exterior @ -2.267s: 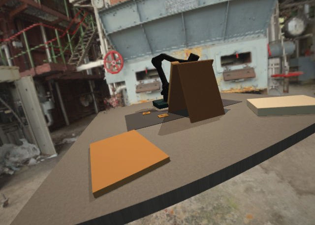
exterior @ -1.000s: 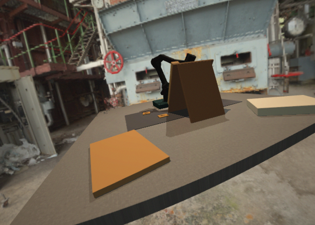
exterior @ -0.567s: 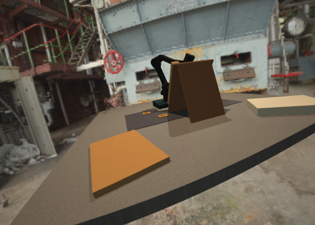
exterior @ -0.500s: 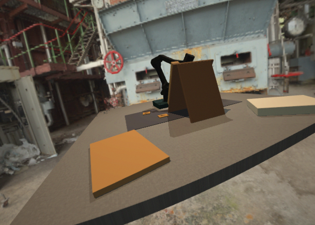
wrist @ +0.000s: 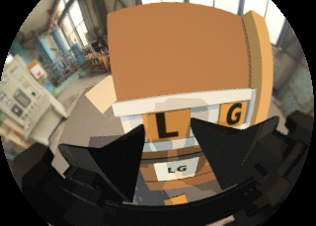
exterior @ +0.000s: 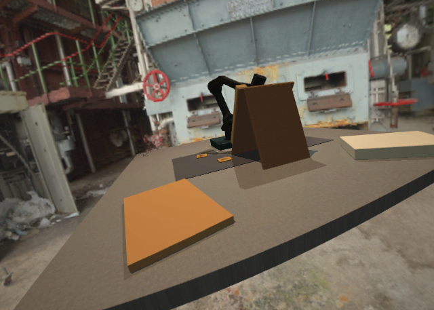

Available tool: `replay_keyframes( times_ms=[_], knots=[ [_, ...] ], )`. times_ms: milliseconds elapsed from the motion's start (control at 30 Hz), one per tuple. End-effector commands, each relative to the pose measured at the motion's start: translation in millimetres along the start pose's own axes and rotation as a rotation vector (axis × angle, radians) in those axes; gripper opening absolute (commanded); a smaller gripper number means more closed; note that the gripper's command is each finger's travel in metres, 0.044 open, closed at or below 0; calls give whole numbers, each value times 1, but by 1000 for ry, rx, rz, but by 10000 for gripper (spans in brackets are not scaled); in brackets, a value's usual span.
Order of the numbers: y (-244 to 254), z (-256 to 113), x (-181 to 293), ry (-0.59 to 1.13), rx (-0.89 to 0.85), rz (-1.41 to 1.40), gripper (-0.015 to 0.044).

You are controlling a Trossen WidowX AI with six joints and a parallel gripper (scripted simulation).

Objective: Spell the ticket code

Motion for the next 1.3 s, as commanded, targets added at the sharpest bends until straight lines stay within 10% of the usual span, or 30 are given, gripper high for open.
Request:
replay_keyframes(
  times_ms=[0,1267],
  knots=[
    [-3,0,0,-1,-2,-3,0],
    [-23,0,0,-1,-1,-5,0]
  ],
)
Point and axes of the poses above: the point midway between the two fingers, 35 mm back from their tips, its own z axis out along the fingers, its own y axis across the jaws, x = y × z, the point moved 7 cm from there along -z, back along the fingers, and after that the axes turned 1 degree about -z, right-handed, at the moved point
